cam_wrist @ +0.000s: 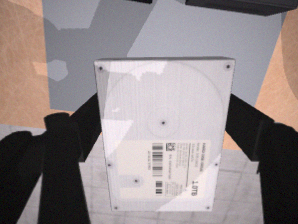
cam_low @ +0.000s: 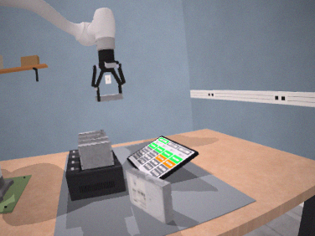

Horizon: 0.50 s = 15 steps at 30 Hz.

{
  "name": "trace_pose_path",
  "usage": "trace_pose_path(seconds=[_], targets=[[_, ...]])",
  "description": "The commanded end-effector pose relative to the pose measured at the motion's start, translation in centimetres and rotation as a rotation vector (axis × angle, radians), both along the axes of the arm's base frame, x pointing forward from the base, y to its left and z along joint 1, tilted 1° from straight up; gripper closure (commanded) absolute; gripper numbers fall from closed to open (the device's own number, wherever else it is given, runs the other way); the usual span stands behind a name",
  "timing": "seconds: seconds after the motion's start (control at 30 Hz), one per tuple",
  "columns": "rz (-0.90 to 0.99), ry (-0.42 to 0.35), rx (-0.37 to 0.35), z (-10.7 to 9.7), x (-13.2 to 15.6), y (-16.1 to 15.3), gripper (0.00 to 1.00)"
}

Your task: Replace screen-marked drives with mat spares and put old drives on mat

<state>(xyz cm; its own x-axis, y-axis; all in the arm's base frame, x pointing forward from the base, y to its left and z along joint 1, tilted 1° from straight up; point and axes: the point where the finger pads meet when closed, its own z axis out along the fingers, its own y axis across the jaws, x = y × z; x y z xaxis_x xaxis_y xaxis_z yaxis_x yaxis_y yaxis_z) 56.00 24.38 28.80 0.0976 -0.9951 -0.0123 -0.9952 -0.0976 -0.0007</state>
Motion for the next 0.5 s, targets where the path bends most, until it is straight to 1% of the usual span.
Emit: trace_pose_path(seconds=[0.0, 0.13, 0.2, 0.47], targets=[[0.072, -0.002, 0.001, 0.07, 0.02, 0.01, 0.90], [0.171, -0.003, 0.001, 0.07, 0.02, 0.01, 0.90], [0.171, -0.003, 0.001, 0.07, 0.02, 0.01, 0.90], [0.355, -0.005, 0.001, 0.07, 0.02, 0.01, 0.90]])
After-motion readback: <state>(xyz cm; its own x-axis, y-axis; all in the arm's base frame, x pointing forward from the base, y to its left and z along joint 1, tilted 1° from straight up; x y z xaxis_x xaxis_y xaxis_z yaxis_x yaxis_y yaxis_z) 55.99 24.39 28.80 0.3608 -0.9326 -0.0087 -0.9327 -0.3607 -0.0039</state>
